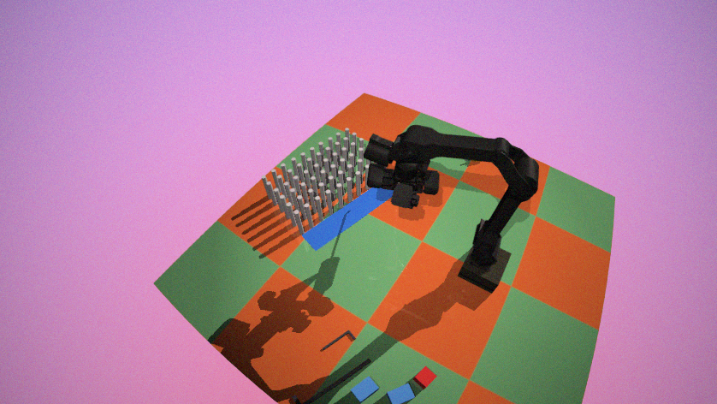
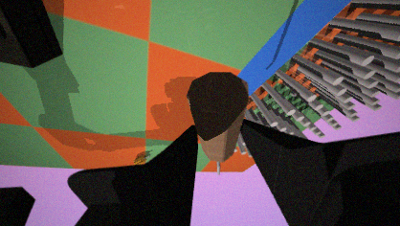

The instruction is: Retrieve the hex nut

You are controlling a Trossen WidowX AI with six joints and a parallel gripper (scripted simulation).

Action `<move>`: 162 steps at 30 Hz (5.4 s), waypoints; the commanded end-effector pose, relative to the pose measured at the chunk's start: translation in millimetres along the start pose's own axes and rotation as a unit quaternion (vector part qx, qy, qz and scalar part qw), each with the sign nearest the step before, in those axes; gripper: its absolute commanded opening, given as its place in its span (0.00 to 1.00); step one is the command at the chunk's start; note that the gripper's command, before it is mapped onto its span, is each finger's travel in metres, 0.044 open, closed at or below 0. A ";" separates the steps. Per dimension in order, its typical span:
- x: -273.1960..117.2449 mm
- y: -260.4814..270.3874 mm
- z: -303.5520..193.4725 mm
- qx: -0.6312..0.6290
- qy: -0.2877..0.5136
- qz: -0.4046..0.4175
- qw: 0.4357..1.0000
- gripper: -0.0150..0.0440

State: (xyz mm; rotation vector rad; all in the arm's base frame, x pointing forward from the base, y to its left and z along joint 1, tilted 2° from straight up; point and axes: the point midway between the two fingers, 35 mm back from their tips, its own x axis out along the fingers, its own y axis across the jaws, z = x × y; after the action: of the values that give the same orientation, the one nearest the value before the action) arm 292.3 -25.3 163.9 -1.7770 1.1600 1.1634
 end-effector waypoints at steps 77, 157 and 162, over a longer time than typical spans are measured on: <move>119.3 -1.6 120.1 -0.432 0.094 -0.042 0.896 0.25; 138.5 -54.9 78.3 -0.432 0.096 -0.043 0.896 0.25; 139.6 -57.8 75.9 -0.432 0.096 -0.043 0.896 0.25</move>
State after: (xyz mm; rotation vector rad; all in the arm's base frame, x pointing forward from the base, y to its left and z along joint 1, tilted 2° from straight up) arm 345.9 20.9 10.7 -2.6113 0.6706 1.6315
